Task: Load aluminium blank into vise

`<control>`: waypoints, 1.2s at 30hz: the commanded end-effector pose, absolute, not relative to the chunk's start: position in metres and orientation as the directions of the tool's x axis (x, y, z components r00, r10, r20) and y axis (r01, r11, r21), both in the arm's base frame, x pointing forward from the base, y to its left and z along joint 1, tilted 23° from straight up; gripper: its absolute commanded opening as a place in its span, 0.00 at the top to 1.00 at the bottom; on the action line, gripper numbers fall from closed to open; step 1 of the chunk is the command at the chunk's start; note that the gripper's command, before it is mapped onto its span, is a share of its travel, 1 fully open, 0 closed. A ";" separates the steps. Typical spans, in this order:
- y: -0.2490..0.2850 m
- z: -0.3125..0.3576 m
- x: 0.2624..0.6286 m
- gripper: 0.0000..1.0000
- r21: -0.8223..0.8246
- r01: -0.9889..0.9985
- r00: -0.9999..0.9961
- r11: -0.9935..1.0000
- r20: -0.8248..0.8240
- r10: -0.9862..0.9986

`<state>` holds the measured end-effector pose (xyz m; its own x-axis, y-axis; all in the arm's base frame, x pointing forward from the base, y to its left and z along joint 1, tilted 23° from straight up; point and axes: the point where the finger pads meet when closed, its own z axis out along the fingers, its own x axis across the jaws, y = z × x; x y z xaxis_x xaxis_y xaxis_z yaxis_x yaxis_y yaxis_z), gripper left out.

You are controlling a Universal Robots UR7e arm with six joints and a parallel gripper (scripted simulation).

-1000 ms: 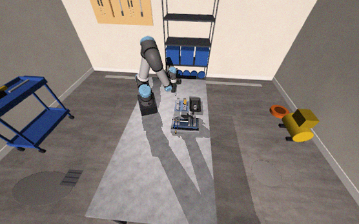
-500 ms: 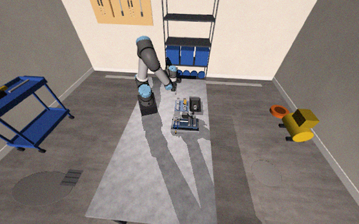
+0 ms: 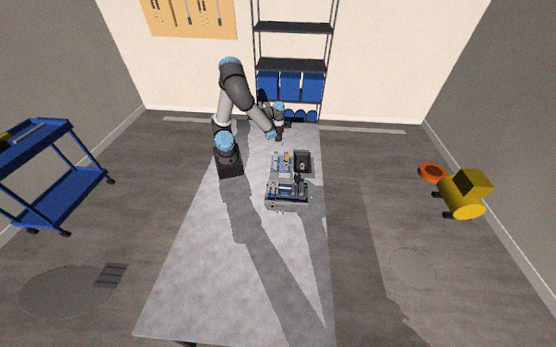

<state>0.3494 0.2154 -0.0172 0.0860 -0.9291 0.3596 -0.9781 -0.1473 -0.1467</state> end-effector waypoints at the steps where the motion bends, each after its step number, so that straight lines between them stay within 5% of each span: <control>1: 0.224 -0.013 0.408 1.00 -0.144 -0.979 0.086 -0.146 0.360 -0.929; 9: 0.224 -0.008 0.438 1.00 -0.144 -0.979 0.086 -0.146 0.361 -0.929; 36: 0.219 -0.025 0.442 1.00 -0.144 -0.979 0.086 -0.146 0.361 -0.929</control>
<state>0.4404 0.2200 -0.0207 0.0858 -0.9285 0.3613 -0.9790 -0.1459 -0.1424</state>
